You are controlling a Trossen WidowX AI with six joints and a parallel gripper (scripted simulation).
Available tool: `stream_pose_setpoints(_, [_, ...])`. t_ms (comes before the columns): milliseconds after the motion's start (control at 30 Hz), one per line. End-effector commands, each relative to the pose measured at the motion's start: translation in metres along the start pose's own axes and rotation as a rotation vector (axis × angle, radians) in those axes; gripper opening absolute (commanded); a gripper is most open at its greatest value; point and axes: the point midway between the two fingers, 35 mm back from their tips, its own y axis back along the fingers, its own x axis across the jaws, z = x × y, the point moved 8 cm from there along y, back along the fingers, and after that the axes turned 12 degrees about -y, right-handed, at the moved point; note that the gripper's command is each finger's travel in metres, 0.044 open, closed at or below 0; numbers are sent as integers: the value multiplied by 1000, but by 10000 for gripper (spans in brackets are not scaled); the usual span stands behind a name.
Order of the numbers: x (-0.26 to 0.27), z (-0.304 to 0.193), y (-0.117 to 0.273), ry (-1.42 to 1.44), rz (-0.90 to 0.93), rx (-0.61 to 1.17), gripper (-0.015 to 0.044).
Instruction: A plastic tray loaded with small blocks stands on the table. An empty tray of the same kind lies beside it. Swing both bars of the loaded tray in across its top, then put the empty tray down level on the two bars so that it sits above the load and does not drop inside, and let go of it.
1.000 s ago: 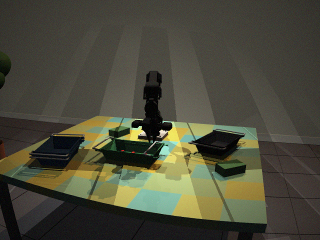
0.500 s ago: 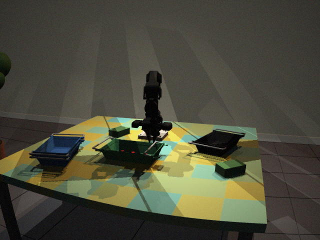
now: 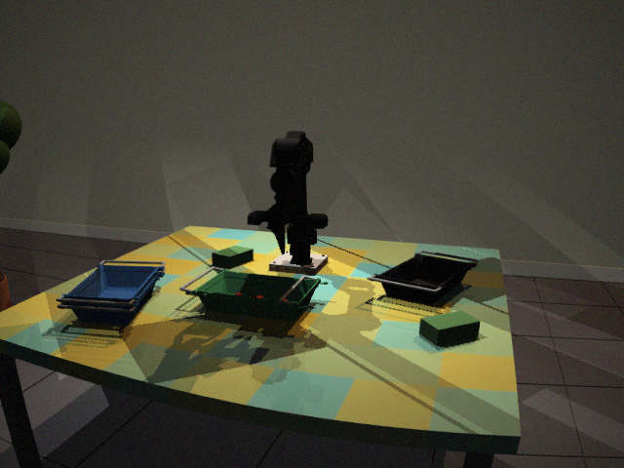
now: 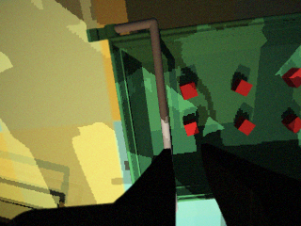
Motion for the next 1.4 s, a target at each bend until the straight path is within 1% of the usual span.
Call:
stream_pose_setpoints(0, [-56,24,-21,-20,-19,31,80])
stream_pose_setpoints(200, [-160,44,-36,-20,-26,33,80])
stream_pose_setpoints(333, [-230,41,-45,-20,-30,34,80])
stream_pose_setpoints(400, [-251,38,-48,-20,-31,35,80])
stream_pose_setpoints(733, [-254,38,-52,-20,-31,35,80])
stream_pose_setpoints(1233, [-255,36,-103,-20,-31,35,80])
stream_pose_setpoints(1367, [-255,35,-108,-20,-31,35,80])
